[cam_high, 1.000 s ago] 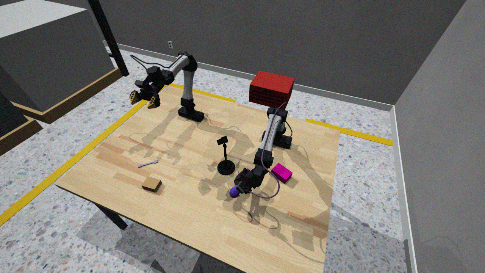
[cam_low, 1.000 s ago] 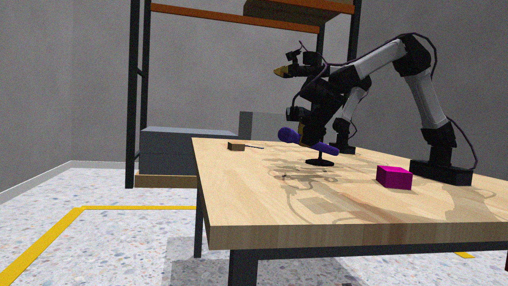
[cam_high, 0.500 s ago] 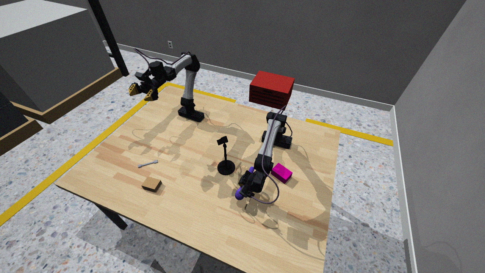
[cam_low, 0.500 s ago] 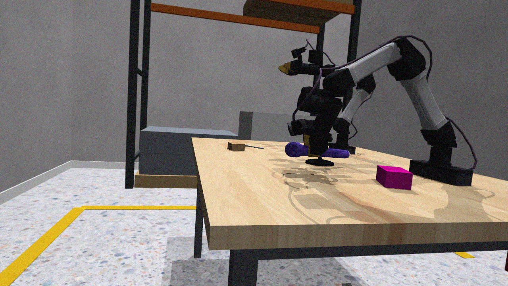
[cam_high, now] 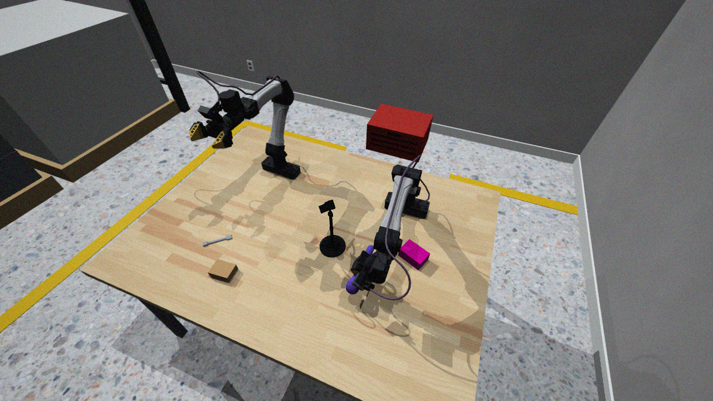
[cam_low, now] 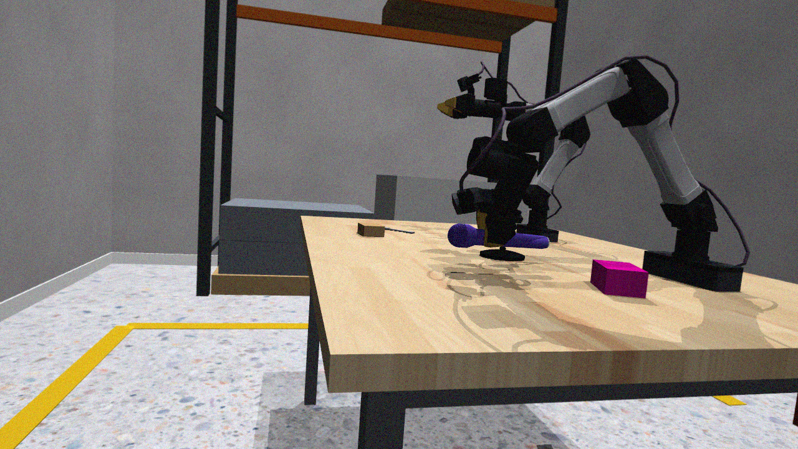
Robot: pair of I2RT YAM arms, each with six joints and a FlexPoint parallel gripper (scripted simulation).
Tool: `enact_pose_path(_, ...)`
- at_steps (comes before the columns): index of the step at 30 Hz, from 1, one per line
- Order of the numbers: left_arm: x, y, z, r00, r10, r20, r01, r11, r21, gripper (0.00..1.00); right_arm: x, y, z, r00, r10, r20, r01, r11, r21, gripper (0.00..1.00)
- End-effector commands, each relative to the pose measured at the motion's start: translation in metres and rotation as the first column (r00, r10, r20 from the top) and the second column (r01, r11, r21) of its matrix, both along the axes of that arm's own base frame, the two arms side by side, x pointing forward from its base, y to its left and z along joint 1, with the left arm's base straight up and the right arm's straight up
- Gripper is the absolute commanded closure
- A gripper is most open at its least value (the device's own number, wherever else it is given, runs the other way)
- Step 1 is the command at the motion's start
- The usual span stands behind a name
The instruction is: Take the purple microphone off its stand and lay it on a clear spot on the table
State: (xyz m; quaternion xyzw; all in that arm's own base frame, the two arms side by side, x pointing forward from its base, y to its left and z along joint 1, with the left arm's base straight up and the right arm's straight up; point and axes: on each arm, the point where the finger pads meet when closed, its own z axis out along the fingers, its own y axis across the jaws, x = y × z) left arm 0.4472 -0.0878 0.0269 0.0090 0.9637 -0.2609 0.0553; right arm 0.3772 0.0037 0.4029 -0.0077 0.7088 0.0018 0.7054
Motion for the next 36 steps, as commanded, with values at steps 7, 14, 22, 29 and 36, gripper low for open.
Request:
enact_pose_path(7, 0.001, -0.006, -0.002, 1.0, -0.003, 0.018, 0.003, 1.0, -0.012, 1.0, -0.006, 0.002, 0.033, 0.996, 0.011, 0.084, -0.011, 1.0, -0.01, 0.02)
enact_pose_path(14, 0.005, -0.002, 0.002, 0.999, 0.004, 0.047, -0.003, 1.0, -0.008, 1.0, -0.006, 0.002, 0.033, 0.996, 0.011, 0.084, -0.011, 1.0, -0.01, 0.02)
enact_pose_path(22, 0.002, -0.002, -0.022, 1.0, 0.005, 0.023, -0.005, 1.0, -0.003, 1.0, -0.006, 0.002, 0.033, 0.996, 0.011, 0.084, -0.011, 1.0, -0.01, 0.02)
enact_pose_path(29, 0.004, -0.005, -0.018, 0.999, 0.001, 0.034, 0.0, 1.0, -0.012, 1.0, -0.006, 0.002, 0.033, 0.996, 0.011, 0.084, -0.011, 1.0, -0.01, 0.02)
enact_pose_path(36, 0.007, -0.006, -0.03, 0.999, 0.001, 0.054, 0.0, 1.0, -0.011, 1.0, -0.006, 0.002, 0.033, 0.996, 0.011, 0.084, -0.011, 1.0, -0.01, 0.02)
